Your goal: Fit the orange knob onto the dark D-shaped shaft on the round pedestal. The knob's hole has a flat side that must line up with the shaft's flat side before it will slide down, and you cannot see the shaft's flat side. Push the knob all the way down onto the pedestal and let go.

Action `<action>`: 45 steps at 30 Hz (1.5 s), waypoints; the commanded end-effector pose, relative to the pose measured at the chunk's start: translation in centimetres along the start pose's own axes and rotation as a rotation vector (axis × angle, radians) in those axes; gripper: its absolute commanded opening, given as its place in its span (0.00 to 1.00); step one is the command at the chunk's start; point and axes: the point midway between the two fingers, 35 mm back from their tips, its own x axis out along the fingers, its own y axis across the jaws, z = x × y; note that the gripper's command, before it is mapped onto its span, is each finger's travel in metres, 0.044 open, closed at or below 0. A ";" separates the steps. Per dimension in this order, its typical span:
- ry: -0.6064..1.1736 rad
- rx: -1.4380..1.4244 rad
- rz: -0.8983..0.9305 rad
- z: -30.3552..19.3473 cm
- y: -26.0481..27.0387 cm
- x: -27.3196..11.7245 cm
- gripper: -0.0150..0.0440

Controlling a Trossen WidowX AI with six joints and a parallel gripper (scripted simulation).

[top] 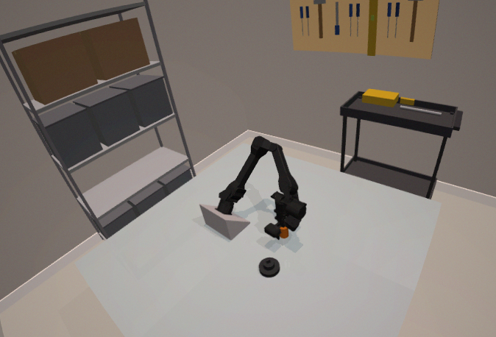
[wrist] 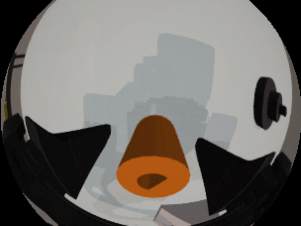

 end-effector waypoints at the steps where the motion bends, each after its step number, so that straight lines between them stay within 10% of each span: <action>1: 0.006 0.012 0.004 -0.3 -0.1 0.3 0.82; 18: 0.005 0.012 -0.001 0.1 -0.2 -1.0 0.26; 45: 0.008 0.013 -0.002 -0.2 -0.3 -13.7 0.25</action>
